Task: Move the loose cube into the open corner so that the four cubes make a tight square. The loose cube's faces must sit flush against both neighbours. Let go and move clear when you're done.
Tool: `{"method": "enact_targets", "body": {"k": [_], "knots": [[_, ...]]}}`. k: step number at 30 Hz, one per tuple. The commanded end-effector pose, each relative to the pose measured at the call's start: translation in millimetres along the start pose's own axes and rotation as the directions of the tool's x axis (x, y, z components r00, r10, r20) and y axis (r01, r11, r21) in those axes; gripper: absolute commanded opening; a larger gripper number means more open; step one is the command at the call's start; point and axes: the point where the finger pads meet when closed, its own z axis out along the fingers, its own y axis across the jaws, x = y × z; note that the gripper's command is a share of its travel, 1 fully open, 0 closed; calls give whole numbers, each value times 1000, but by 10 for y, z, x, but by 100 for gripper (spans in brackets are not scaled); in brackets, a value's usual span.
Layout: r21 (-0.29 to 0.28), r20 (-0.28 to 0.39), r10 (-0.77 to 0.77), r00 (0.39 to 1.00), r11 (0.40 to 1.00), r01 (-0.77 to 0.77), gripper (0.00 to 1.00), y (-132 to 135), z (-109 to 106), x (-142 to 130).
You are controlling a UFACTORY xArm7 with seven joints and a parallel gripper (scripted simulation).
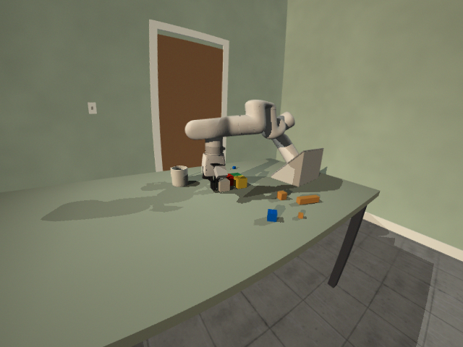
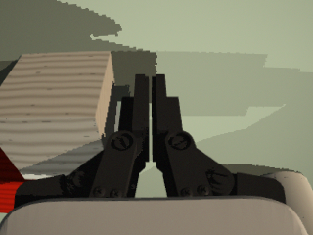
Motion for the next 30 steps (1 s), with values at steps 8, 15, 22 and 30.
{"method": "enact_targets", "body": {"k": [8, 15, 22, 30], "knots": [[-4, 0, 0, 1000, 1000, 0, 0, -3, -20, 2], [-4, 0, 0, 1000, 1000, 0, 0, -13, -20, 2], [-4, 0, 0, 1000, 1000, 0, 0, -32, -20, 2], [-4, 0, 0, 1000, 1000, 0, 0, -53, -20, 2]]}}
